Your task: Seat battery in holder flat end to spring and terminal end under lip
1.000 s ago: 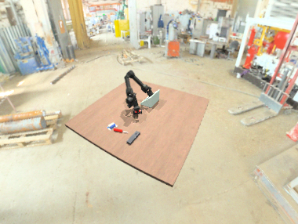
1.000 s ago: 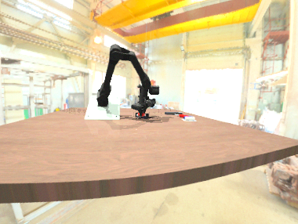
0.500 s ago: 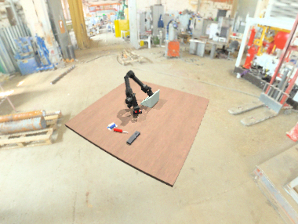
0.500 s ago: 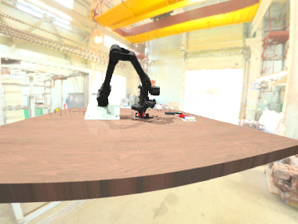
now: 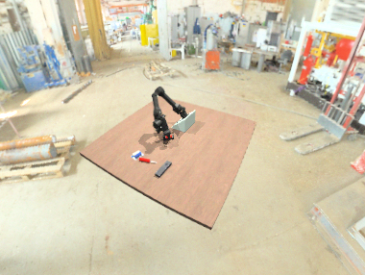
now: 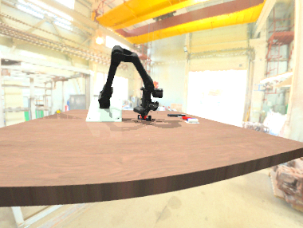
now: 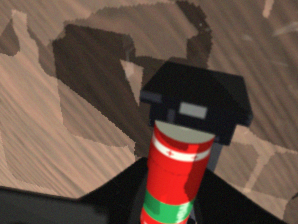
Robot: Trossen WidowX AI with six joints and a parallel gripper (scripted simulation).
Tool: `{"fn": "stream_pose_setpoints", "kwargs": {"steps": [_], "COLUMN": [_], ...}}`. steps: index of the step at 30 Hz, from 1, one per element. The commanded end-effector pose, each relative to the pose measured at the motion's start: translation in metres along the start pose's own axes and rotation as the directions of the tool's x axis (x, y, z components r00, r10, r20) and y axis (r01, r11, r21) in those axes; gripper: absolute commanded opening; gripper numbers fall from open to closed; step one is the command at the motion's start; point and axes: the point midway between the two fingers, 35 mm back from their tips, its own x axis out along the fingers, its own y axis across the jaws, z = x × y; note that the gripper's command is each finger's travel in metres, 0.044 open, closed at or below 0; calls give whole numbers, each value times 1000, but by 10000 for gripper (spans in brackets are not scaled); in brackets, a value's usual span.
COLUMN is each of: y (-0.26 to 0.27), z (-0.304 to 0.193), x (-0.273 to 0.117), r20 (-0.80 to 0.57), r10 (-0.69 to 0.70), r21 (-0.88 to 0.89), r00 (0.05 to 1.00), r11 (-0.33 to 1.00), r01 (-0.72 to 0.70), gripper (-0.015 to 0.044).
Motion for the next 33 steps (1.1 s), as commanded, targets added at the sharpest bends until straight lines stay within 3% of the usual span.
{"fn": "stream_pose_setpoints", "kwargs": {"steps": [1, 29, 33], "y": [-2, -2, -2], "z": [-2, 13, 13], "x": [2, -4, -4], "r20": [-18, -22, -22], "r10": [-3, 1, 1], "r21": [-7, -4, -4], "r00": [1000, 1000, 1000], "r11": [1000, 1000, 1000], "r01": [3, -1, -1], "gripper": [83, 83, 185]}}
